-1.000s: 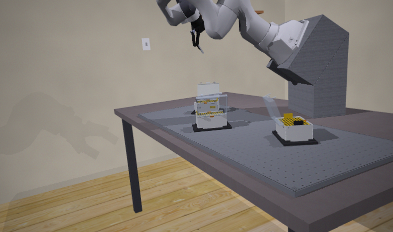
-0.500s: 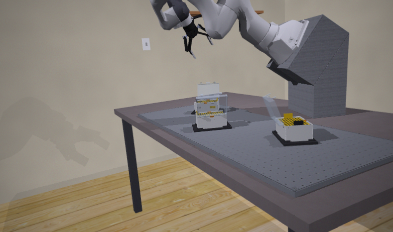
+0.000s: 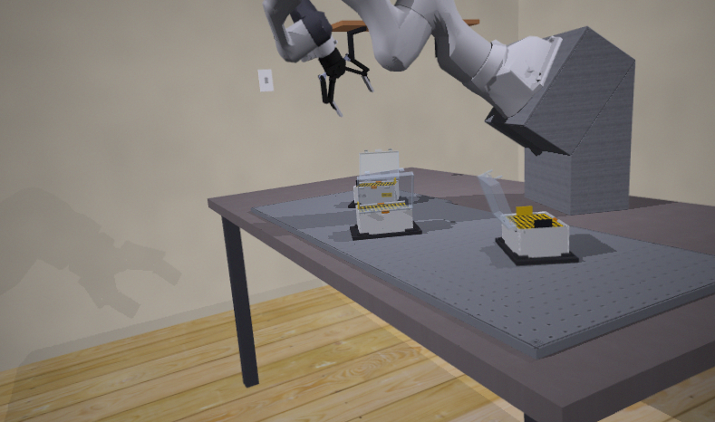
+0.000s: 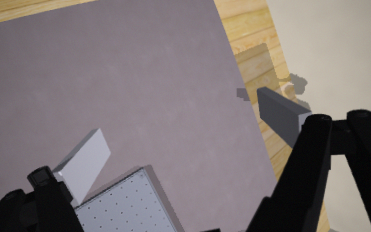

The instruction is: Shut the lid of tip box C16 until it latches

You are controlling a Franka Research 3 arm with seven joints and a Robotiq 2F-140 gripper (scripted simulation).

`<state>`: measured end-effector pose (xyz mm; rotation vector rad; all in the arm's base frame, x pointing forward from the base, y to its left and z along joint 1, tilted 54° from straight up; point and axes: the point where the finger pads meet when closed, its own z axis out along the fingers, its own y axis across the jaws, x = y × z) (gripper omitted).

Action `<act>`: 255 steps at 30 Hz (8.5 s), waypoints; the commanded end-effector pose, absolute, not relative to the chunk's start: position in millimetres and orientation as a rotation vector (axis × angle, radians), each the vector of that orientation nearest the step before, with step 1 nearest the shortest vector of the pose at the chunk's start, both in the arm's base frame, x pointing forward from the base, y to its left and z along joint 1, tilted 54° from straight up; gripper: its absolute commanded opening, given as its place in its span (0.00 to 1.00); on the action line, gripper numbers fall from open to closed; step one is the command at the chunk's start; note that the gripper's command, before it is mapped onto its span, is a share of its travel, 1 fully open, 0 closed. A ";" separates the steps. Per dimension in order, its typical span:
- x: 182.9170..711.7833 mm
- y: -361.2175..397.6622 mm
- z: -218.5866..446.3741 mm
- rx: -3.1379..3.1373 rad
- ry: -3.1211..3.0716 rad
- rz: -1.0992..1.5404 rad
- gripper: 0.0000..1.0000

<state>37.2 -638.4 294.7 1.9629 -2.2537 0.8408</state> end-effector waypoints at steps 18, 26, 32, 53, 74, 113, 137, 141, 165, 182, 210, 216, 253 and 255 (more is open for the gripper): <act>125.2 -625.0 332.7 2.035 -2.214 0.863 1.00; 161.1 -616.8 348.3 2.035 -2.214 0.863 1.00; 178.6 -610.3 355.6 2.100 -2.158 0.874 1.00; 260.0 -575.4 389.3 2.160 -2.099 0.879 1.00; 336.5 -527.9 419.2 2.214 -2.038 0.881 1.00; 449.2 -418.9 458.6 2.337 -1.845 0.876 1.00; 509.6 -328.7 475.3 2.364 -1.779 0.875 1.00; 519.0 -312.6 477.7 2.364 -1.779 0.875 1.00; 556.6 -223.5 483.2 2.394 -1.647 0.883 1.00; 576.3 -155.6 482.8 2.398 -1.582 0.893 1.00; 593.0 -39.5 472.5 2.389 -1.455 0.930 1.00; 593.9 -19.8 469.6 2.389 -1.455 0.930 1.00; 579.0 132.1 434.0 2.336 -1.274 1.034 1.00; 576.8 141.4 430.9 2.336 -1.274 1.034 1.00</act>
